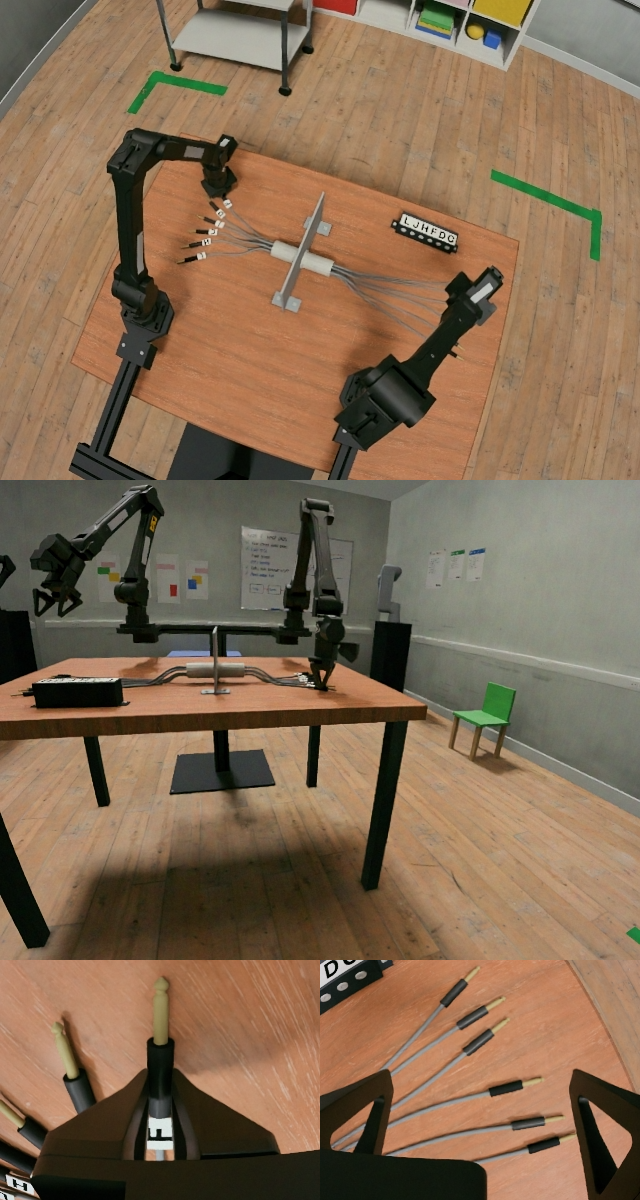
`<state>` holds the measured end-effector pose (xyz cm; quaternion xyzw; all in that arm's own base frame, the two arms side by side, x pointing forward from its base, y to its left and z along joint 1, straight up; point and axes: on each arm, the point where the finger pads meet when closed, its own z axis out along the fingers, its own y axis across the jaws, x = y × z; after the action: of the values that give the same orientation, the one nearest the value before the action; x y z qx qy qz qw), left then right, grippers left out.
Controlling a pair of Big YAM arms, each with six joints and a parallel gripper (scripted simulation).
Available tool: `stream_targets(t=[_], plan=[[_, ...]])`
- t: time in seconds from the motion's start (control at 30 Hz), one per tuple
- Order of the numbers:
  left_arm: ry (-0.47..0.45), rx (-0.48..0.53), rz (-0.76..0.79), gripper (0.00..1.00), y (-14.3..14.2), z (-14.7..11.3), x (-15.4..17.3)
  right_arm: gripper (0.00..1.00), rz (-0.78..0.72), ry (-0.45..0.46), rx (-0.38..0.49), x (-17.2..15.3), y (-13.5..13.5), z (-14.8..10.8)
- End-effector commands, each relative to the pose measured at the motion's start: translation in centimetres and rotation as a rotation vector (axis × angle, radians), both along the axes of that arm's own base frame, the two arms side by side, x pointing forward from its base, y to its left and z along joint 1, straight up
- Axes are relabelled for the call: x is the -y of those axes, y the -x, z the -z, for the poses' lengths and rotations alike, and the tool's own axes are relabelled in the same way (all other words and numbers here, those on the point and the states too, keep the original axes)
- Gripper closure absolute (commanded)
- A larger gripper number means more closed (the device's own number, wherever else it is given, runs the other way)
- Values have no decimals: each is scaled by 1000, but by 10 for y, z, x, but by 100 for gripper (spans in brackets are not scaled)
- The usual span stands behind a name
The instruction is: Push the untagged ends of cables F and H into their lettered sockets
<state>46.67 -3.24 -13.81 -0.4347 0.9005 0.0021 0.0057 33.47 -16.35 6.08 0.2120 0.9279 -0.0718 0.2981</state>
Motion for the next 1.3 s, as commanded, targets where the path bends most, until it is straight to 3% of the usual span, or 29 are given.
stream_targets(t=[0.0, 0.73, 1.27], plan=[[-3, 14, -29, 96, -6, 1, -8, 0, 1, 12, 28, 2, -7, -7], [-15, 33, -32, 96, -18, -4, -50, 0, 1, 12, 28, 2, -7, -7], [-12, -1, -27, 96, -11, 5, -78, 0, 1, 12, 28, 2, -7, -7]])
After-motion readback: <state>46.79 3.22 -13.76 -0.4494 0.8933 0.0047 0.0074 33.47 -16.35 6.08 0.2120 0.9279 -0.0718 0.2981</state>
